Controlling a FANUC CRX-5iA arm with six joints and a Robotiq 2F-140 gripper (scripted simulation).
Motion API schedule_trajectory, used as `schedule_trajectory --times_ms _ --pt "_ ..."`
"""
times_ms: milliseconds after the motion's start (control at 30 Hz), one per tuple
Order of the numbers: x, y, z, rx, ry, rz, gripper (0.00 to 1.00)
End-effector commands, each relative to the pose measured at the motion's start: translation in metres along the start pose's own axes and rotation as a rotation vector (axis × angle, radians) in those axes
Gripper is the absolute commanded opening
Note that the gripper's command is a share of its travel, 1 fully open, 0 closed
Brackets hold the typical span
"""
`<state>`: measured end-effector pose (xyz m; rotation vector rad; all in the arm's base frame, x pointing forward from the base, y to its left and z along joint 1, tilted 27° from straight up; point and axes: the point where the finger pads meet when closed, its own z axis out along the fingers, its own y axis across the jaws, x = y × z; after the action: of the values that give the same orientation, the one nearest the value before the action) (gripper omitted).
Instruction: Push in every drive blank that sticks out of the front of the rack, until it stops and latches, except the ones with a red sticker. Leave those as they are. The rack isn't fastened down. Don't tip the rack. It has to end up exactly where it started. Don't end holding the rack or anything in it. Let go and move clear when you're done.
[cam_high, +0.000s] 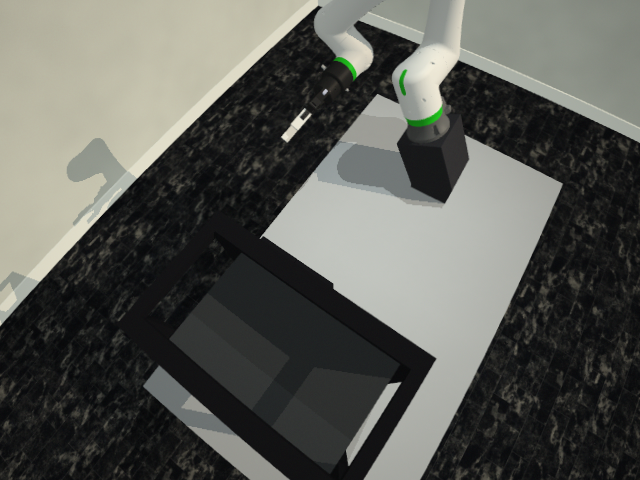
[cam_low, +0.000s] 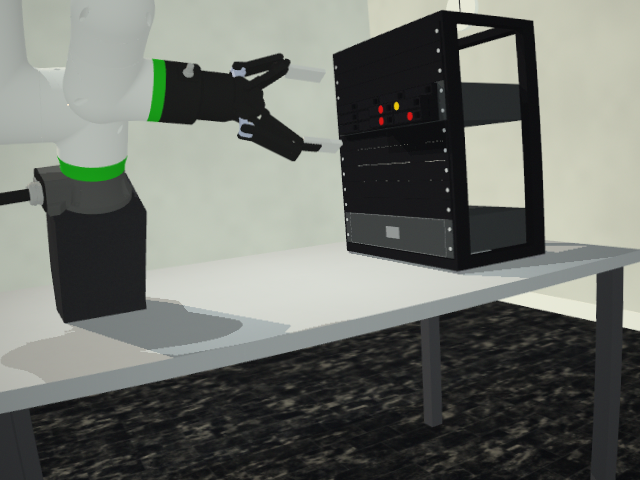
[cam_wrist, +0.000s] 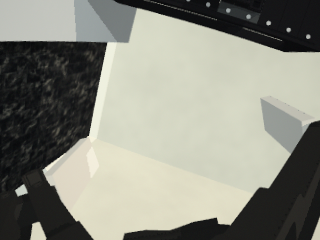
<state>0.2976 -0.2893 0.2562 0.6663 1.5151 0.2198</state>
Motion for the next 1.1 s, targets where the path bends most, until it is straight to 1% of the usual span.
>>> schedule_trajectory --times_ms 0,400,467,967,1067 --pt "0.001 0.002 0.003 -0.008 -0.003 0.027 1.00" --pt "0.005 0.018 0.020 -0.062 -0.016 0.210 1.00" --pt "0.005 0.018 0.020 -0.062 -0.016 0.210 1.00" --pt "0.015 0.047 0.049 -0.157 -0.019 0.558 1.00" --pt "0.016 0.049 0.051 -0.164 -0.018 0.586 1.00"
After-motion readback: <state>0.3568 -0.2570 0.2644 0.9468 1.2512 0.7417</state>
